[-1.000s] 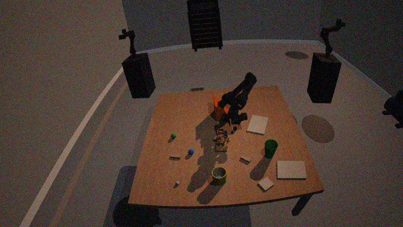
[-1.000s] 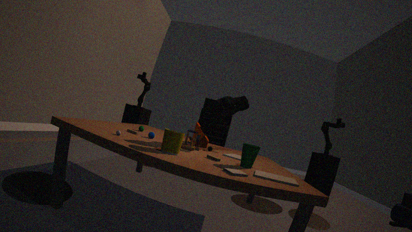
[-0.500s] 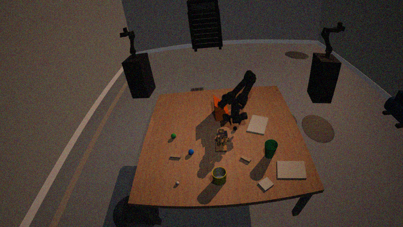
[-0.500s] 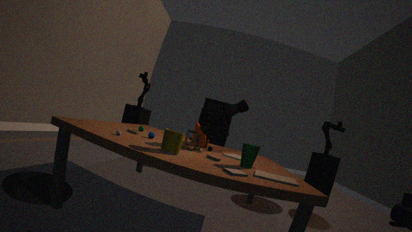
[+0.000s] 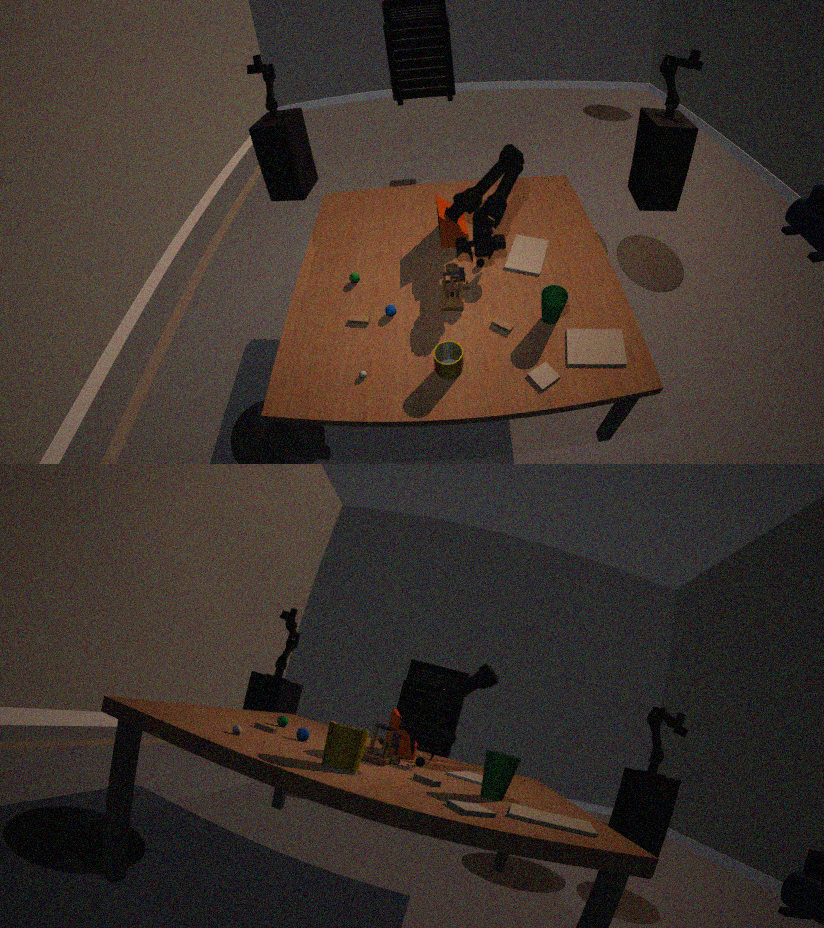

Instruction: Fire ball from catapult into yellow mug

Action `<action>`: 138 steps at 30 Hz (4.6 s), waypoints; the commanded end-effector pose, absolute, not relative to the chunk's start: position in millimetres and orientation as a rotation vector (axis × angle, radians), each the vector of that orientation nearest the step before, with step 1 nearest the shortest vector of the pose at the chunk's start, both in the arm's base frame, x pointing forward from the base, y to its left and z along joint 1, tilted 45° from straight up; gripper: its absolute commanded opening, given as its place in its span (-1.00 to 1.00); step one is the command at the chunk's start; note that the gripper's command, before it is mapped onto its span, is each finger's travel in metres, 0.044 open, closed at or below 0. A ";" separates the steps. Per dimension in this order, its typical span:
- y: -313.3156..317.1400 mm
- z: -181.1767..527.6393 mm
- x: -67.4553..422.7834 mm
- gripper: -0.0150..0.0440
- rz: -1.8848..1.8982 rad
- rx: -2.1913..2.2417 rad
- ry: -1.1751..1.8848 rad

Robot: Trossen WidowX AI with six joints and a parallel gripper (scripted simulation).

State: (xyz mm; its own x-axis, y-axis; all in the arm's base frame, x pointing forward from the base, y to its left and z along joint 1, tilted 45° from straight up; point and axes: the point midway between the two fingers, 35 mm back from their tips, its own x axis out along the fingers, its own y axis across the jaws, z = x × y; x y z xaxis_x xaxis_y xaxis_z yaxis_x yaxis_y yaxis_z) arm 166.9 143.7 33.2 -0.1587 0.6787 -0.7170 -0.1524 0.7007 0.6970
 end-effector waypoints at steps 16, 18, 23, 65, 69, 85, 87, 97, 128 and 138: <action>158.6 17.0 160.2 0.26 0.772 0.454 1.579; 158.6 17.0 160.2 0.08 0.772 0.454 1.579; 158.6 17.0 160.2 -0.10 0.772 0.454 1.579; 68.0 104.2 175.7 -0.49 0.766 0.448 1.592; 64.6 99.0 183.9 -0.49 0.764 0.444 1.620; 50.9 69.3 217.6 -0.49 0.786 0.411 1.738; 49.3 64.7 221.4 -0.49 0.790 0.407 1.752; 41.9 38.5 238.7 -0.49 0.814 0.386 1.825; 49.8 -21.0 249.4 -0.49 0.851 0.361 1.915; 49.9 -21.0 251.0 -0.40 0.854 0.350 1.911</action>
